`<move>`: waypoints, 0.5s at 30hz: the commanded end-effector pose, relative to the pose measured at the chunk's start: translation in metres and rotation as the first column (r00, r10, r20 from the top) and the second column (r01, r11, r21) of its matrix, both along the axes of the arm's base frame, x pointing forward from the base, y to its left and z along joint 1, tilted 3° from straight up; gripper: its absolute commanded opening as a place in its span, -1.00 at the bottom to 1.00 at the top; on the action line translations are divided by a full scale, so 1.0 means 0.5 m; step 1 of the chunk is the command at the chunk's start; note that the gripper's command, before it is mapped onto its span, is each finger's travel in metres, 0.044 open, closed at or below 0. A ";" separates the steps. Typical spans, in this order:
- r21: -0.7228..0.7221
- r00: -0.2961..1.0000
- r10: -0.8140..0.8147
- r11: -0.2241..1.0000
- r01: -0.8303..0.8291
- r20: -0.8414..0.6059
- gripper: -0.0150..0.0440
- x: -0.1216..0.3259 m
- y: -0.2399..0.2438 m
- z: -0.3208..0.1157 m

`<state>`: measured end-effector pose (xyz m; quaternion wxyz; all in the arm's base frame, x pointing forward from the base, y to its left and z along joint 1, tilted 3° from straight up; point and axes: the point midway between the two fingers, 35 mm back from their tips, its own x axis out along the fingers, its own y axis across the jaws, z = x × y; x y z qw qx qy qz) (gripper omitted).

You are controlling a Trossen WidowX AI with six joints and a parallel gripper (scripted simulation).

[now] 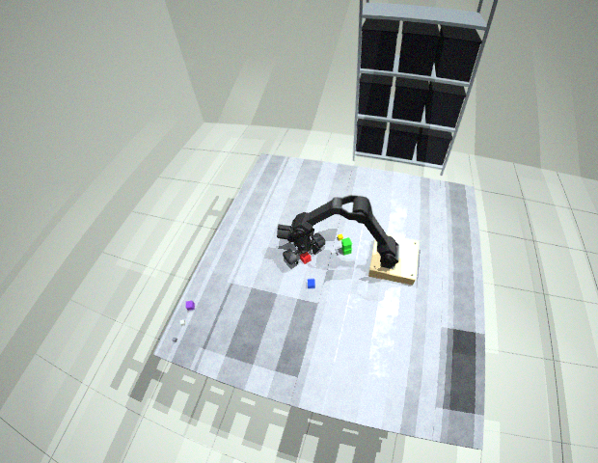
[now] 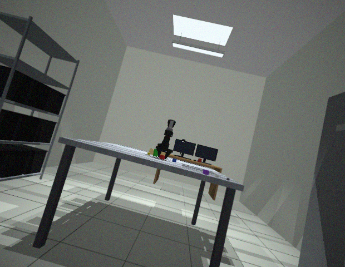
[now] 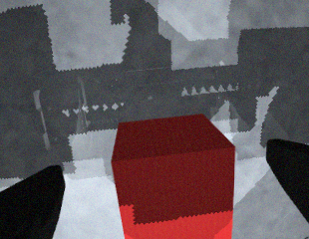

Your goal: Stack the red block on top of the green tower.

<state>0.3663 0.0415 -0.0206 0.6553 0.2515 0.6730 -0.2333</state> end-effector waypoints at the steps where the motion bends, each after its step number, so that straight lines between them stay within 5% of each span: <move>1: 0.000 1.000 0.000 1.000 0.000 0.000 0.82 -0.001 0.002 0.000; 10: 0.000 1.000 0.000 1.000 0.000 0.000 0.02 -0.001 0.002 0.000; 15: 0.000 1.000 0.000 1.000 0.000 0.000 -0.09 -0.001 0.002 0.000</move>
